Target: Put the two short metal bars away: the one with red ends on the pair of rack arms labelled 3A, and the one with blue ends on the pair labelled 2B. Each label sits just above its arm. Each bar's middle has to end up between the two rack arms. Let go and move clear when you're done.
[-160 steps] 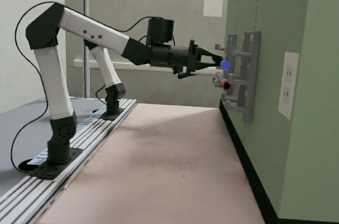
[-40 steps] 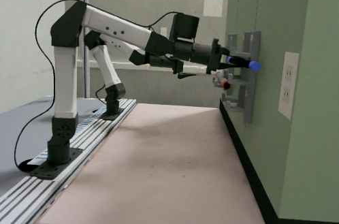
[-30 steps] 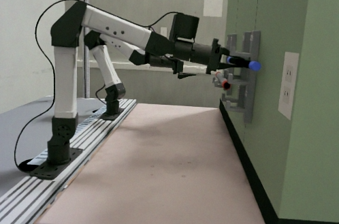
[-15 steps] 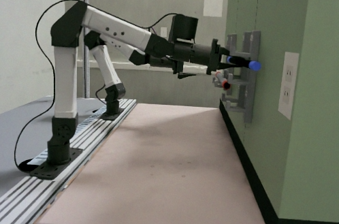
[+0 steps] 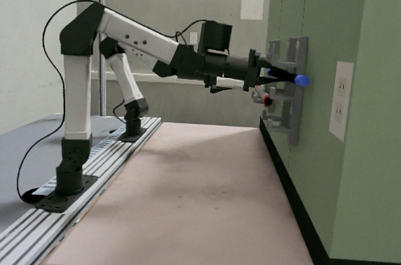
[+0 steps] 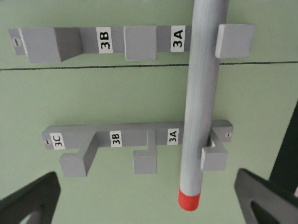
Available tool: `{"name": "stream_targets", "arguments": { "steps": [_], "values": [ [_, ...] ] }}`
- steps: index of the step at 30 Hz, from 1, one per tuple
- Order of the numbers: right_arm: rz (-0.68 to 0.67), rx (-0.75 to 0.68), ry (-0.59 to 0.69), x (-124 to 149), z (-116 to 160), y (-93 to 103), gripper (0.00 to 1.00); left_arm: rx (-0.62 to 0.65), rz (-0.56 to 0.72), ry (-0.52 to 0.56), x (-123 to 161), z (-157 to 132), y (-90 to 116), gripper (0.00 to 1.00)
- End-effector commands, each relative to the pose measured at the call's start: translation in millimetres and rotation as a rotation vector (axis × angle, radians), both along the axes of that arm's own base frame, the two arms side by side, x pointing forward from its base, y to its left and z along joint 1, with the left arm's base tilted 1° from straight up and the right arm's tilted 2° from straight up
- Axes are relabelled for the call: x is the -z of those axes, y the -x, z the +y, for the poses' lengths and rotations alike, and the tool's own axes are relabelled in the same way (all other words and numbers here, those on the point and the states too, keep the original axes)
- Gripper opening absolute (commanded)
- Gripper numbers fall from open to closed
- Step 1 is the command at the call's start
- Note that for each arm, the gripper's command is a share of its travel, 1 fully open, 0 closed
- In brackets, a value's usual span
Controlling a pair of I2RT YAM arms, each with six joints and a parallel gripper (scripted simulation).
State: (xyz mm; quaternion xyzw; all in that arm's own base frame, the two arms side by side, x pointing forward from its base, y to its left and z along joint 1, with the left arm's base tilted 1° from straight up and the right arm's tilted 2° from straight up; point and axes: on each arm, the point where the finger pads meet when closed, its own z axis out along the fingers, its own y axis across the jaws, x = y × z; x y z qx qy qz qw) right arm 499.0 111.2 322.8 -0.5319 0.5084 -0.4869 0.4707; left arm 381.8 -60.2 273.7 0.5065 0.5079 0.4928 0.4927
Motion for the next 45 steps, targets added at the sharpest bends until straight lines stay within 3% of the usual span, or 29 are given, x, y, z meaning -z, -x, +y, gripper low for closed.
{"name": "stream_targets", "arguments": {
  "steps": [1, 45],
  "values": [
    [-0.107, -0.031, -0.032, -33, 7, 12.1, 0.00, -0.003, -0.030, 0.012, -16, 0, 1, 1.00],
    [-0.107, -0.031, -0.032, -20, -2, 16.5, 0.00, -0.003, -0.030, 0.012, -16, 0, 1, 1.00]
  ]
}}
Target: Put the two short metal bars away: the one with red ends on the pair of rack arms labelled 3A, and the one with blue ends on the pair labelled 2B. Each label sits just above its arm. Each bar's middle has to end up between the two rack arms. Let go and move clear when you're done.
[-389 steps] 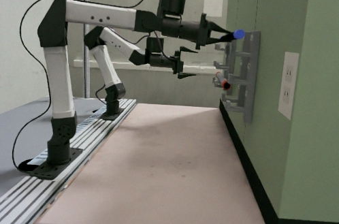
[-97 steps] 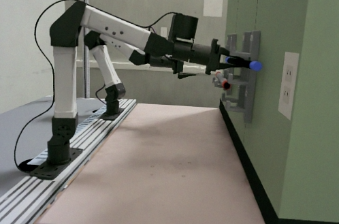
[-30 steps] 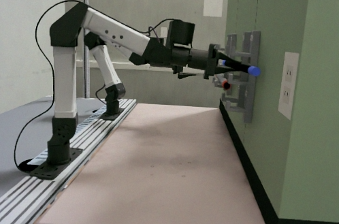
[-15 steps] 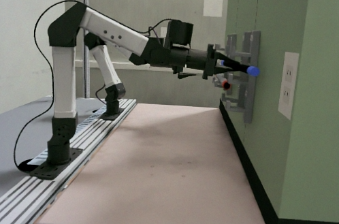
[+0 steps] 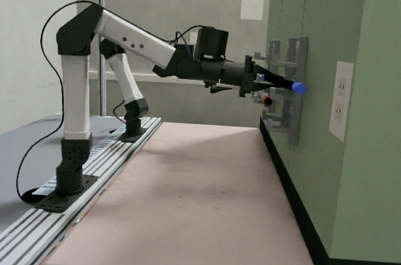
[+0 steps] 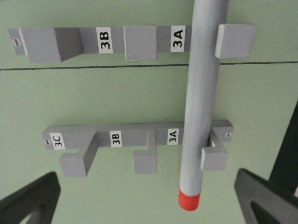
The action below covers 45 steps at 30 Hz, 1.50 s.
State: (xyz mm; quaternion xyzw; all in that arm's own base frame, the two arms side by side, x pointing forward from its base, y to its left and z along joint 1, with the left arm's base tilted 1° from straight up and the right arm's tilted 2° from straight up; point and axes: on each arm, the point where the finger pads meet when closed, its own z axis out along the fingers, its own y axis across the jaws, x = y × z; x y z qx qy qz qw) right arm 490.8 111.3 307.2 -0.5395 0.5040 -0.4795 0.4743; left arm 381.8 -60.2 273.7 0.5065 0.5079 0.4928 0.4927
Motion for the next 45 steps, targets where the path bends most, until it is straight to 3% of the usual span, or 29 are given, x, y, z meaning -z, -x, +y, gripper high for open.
{"name": "stream_targets", "arguments": {
  "steps": [1, 45],
  "values": [
    [-0.114, -0.008, -0.033, -35, -2, 8.3, 0.00, -0.003, -0.030, 0.012, -16, 0, 1, 1.00],
    [-0.114, -0.008, -0.033, -18, -2, 7.9, 0.00, -0.003, -0.030, 0.012, -16, 0, 1, 1.00]
  ]
}}
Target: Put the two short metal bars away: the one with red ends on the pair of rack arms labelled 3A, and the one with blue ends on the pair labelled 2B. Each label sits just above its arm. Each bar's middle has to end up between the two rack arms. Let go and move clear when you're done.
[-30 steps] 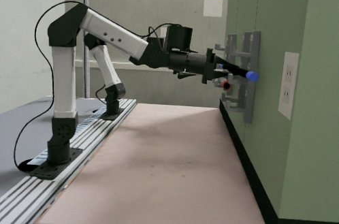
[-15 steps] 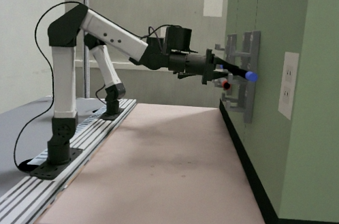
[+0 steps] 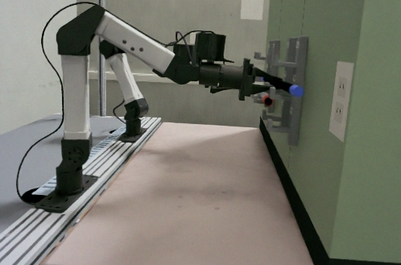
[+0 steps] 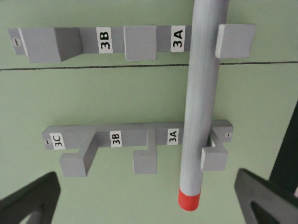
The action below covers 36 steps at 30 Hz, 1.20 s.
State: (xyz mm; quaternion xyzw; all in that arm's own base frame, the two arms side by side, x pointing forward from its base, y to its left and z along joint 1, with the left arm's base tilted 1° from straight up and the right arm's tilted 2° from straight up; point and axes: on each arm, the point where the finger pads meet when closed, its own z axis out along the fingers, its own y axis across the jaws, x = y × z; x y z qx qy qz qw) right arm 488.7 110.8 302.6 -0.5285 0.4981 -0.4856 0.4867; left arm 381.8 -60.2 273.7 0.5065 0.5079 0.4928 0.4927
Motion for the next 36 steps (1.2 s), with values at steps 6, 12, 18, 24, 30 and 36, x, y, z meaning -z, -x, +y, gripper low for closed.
{"name": "stream_targets", "arguments": {
  "steps": [6, 12, 18, 24, 30, 36],
  "values": [
    [-0.079, -0.007, -0.021, -20, -2, 5.6, 0.00, -0.003, -0.030, 0.012, -16, 0, 1, 1.00],
    [-0.079, -0.007, -0.021, -18, -2, 5.6, 0.00, -0.003, -0.030, 0.012, -16, 0, 1, 1.00],
    [-0.079, -0.007, -0.021, -16, -2, 5.5, 0.00, -0.003, -0.030, 0.012, -16, 0, 1, 1.00],
    [-0.079, -0.007, -0.021, -14, -2, 5.5, 0.00, -0.003, -0.030, 0.012, -16, 0, 1, 1.00],
    [-0.079, -0.007, -0.021, -12, -2, 5.4, 0.00, -0.003, -0.030, 0.012, -16, 0, 1, 1.00],
    [-0.079, -0.007, -0.021, -10, -2, 5.4, 0.00, -0.003, -0.030, 0.012, -16, 0, 1, 1.00]
  ]
}}
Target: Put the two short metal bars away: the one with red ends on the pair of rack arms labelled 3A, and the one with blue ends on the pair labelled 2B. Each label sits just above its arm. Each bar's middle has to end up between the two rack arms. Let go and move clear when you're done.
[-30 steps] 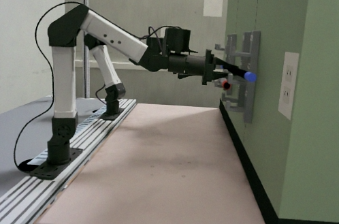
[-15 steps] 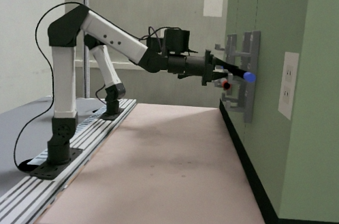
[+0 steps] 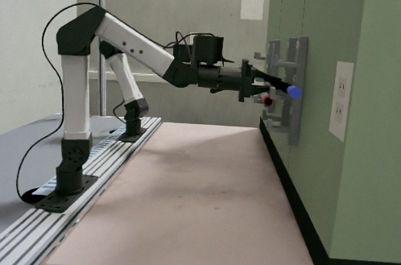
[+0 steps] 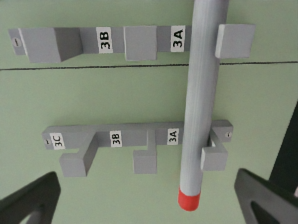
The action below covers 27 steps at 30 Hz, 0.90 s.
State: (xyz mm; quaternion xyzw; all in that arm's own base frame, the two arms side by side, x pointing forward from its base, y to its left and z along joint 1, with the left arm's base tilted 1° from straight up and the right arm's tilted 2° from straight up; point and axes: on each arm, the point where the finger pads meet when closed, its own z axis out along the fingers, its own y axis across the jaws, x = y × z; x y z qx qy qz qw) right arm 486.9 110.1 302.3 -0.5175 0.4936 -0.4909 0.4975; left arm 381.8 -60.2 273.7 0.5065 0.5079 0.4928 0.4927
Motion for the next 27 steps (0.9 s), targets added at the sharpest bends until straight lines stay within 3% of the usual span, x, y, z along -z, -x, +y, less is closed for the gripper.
{"name": "stream_targets", "arguments": {
  "steps": [1, 27],
  "values": [
    [-0.047, -0.007, -0.009, -9.8, -1.3, 3.6, 0.00, -0.003, -0.030, 0.012, -16.5, -0.5, 1.1, 1.00],
    [-0.047, -0.007, -0.009, -0.2, -1.4, 3.4, 0.00, -0.003, -0.030, 0.012, -16.5, -0.5, 1.1, 1.00]
  ]
}}
